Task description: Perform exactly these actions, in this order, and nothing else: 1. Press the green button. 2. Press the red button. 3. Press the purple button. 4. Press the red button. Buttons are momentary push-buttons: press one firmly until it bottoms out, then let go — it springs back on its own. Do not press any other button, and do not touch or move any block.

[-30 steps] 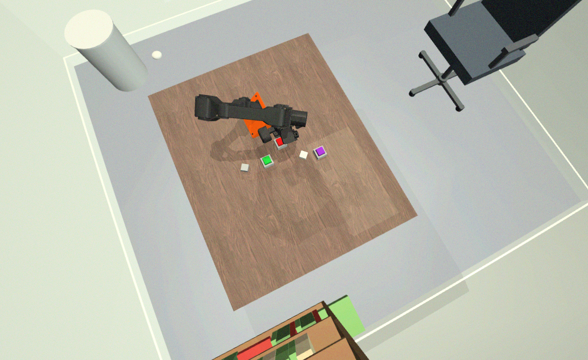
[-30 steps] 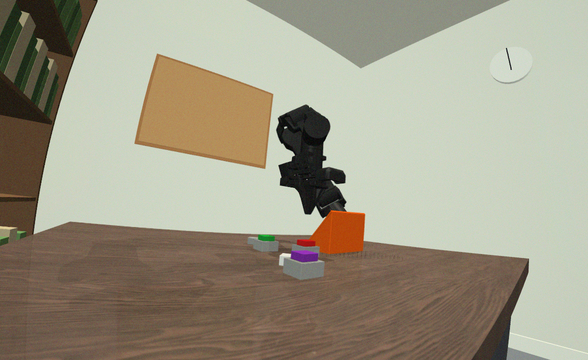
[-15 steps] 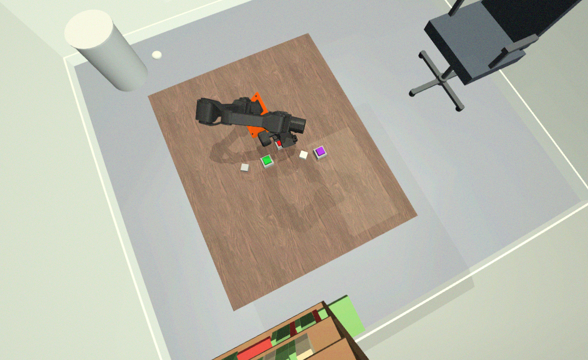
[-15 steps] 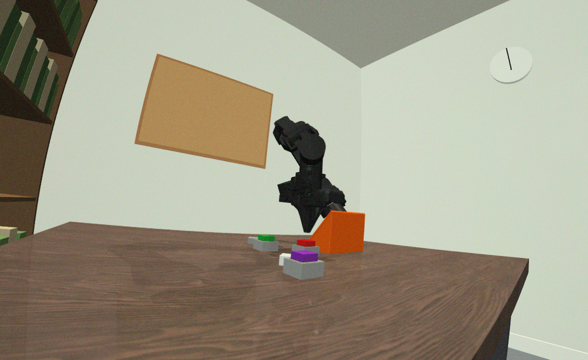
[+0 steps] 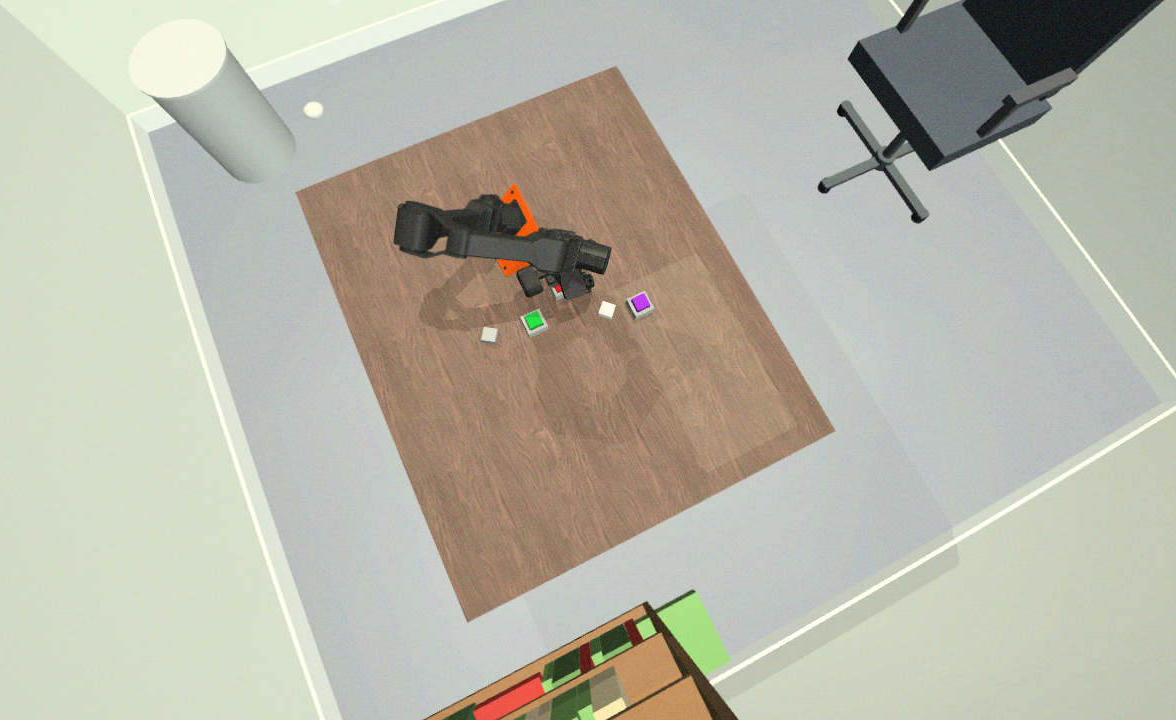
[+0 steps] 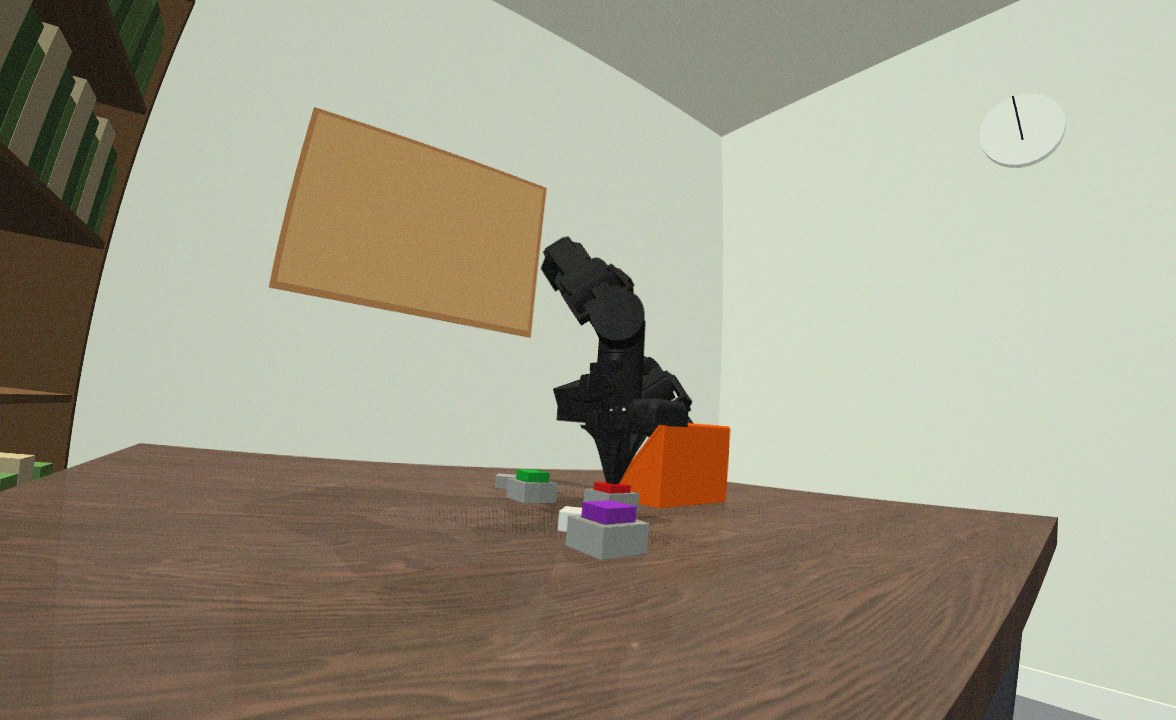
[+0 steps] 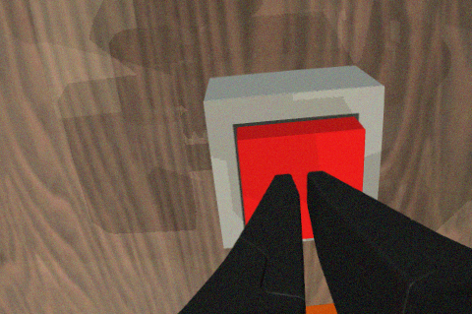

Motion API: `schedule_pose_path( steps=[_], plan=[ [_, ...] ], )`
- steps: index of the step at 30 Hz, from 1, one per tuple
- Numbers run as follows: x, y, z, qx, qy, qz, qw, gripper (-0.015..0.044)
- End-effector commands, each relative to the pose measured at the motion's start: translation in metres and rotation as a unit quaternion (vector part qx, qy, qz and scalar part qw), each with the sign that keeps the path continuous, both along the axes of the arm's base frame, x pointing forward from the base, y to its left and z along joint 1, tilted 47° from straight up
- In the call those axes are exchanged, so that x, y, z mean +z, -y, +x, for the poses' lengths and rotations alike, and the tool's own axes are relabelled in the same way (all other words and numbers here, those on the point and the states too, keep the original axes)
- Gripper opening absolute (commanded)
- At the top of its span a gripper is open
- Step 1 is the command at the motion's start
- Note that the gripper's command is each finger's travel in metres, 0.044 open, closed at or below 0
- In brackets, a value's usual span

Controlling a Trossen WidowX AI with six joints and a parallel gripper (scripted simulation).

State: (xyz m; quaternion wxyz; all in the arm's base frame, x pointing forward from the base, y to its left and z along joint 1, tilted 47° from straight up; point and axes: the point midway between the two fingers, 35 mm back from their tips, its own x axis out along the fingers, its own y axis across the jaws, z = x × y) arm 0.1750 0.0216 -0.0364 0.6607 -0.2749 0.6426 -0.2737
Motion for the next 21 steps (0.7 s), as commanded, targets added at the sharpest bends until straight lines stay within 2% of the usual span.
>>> schedule_pose_path(
  steps=[1,18,21],
  plan=[
    [-0.002,0.004,-0.001,0.003,-0.002,-0.004,1.0,0.002],
    [-0.002,0.004,-0.001,0.003,-0.002,-0.004,1.0,0.002],
    [0.013,-0.014,-0.001,0.002,-0.002,-0.002,1.0,0.002]
  ],
)
